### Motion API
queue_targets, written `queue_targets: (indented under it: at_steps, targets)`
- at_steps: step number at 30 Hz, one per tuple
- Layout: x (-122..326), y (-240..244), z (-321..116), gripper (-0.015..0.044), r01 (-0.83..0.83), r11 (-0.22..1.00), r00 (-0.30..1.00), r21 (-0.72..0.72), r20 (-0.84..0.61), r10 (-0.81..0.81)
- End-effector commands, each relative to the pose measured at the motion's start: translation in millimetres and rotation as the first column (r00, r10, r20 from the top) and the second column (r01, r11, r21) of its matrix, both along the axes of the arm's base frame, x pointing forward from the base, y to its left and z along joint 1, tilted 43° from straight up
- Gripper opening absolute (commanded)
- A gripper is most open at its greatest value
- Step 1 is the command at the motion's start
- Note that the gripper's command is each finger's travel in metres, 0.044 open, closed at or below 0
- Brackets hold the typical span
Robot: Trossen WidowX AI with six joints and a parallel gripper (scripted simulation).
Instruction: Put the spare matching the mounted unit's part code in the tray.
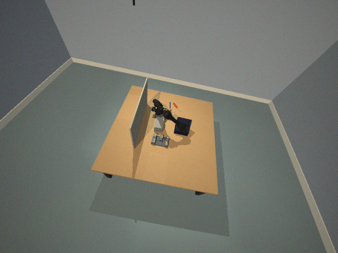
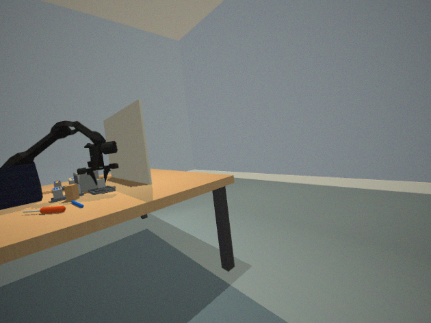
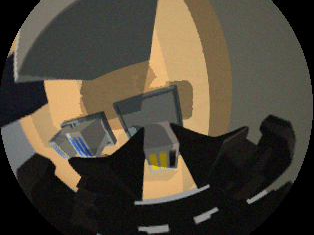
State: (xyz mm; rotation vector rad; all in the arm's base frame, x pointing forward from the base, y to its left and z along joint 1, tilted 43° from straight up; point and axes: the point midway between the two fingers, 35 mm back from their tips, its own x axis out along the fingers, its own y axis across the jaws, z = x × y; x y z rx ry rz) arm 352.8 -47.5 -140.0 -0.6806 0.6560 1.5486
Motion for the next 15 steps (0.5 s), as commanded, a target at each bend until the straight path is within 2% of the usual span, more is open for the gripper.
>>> queue_targets:
  at_steps: [1,6,15]
  targets:
    - [-1.9,3.9,-2.9,0.0,0.003,1.0,1.0,0.007,-0.005,-0.003]
    - [-3.1,6.7,-5.4,0.0,0.003,1.0,1.0,0.008,-0.005,-0.003]
    - [-1.5,3.9,-3.5,0.0236,0.0,1.0,1.0,0.001,0.0,0.0]
